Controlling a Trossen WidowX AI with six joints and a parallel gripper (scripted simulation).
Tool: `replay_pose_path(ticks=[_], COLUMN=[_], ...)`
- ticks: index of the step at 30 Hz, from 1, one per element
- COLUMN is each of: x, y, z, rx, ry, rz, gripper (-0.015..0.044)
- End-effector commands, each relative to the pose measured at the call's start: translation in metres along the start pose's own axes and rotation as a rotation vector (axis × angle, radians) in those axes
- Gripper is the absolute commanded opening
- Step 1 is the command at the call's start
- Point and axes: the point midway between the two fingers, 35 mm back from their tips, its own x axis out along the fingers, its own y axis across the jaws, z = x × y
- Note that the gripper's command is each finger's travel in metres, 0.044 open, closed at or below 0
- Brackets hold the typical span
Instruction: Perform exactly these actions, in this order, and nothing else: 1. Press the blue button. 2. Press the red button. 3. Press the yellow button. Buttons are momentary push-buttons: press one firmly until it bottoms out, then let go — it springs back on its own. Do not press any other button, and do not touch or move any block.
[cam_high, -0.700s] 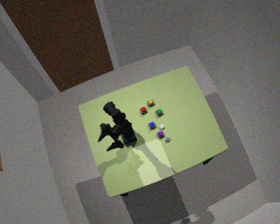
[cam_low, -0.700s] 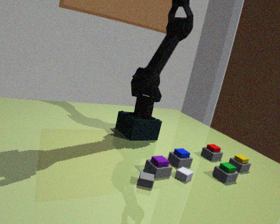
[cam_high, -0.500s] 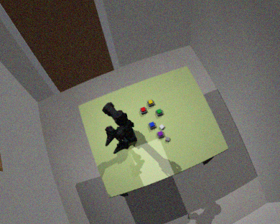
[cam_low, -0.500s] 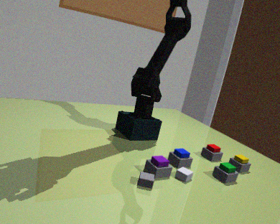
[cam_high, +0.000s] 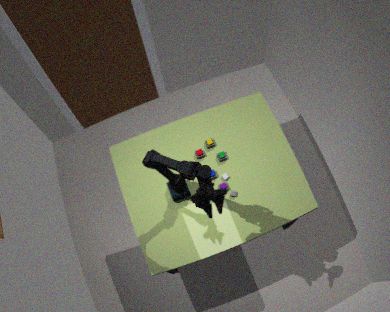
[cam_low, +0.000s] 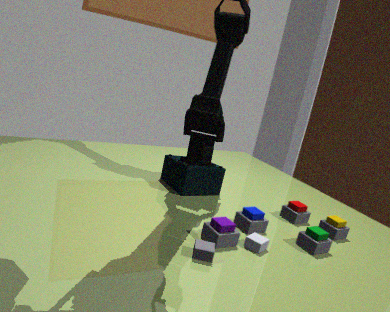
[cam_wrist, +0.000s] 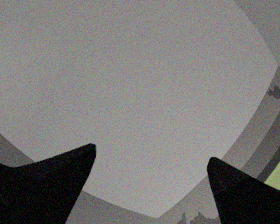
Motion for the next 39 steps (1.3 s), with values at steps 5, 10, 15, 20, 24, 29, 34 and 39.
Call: replay_pose_path(ticks=[5,10,15,20,24,29,34,39], x=[-0.037,-0.082,-0.138,-0.199,-0.248,-0.279,-0.279,-0.278], y=[-0.038,-0.076,-0.125,-0.184,-0.236,-0.272,-0.272,-0.281], z=[-0.137,-0.201,-0.246,-0.266,-0.261,-0.245,-0.245,-0.251], rx=[-0.575,-0.916,-1.261,-1.608,-1.883,-2.075,-2.075,-2.075], ry=[0.477,0.757,1.044,1.345,1.603,1.805,1.805,1.805], rz=[0.044,0.118,0.222,0.352,0.470,0.556,0.556,0.556], gripper=[0.0400,0.0400,0.0400,0.0400,0.0400,0.0400,0.0400,0.0348])
